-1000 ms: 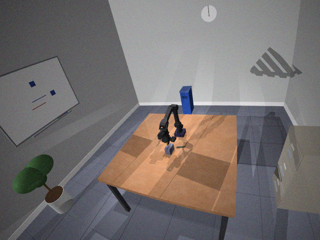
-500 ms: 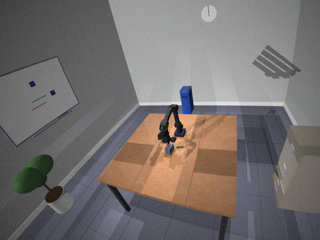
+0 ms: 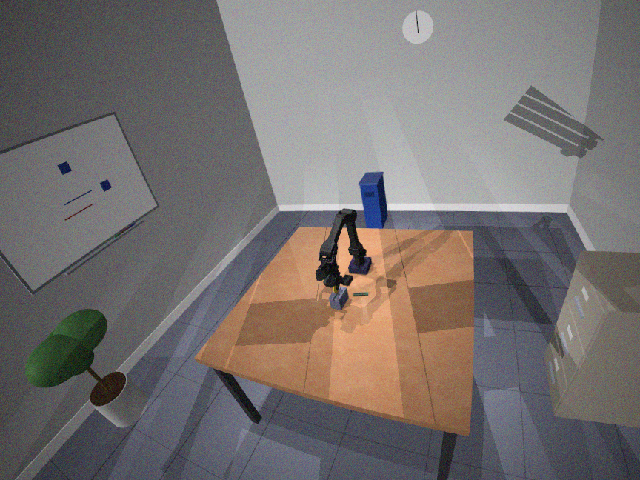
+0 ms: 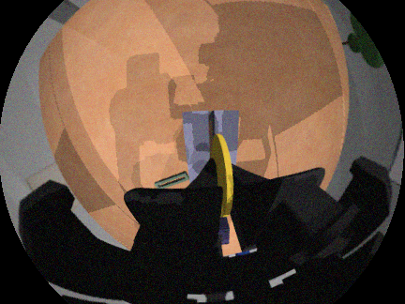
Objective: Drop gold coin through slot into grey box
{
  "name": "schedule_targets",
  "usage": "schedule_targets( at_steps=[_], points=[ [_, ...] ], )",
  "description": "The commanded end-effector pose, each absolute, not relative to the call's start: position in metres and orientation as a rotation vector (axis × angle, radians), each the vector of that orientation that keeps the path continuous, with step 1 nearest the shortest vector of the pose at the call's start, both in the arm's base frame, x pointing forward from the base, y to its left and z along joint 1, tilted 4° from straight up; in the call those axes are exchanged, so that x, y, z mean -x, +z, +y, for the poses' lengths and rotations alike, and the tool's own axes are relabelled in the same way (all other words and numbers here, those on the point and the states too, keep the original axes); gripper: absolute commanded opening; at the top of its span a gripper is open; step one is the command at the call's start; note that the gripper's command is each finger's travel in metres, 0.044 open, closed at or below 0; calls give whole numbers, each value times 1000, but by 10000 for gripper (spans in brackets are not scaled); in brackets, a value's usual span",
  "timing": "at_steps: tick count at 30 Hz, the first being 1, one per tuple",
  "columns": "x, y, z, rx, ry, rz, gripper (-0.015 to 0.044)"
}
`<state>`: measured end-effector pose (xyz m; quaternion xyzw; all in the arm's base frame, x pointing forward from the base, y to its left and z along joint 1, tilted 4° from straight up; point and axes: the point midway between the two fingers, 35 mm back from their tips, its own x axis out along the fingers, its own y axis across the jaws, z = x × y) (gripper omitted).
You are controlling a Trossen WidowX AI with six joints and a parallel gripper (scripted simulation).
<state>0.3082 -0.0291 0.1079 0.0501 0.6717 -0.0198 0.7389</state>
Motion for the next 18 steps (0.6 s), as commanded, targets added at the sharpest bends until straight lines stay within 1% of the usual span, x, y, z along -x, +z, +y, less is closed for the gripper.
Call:
schedule_targets(
  at_steps=[1,9,15,18],
  points=[
    [-307,105,-29,-115,-48,1478,0],
    [-308,102,-29,-115,-48,1478,0],
    [-308,104,-29,-111,-44,1474,157],
    [-308,104,-29,-111,-44,1474,161]
  ],
)
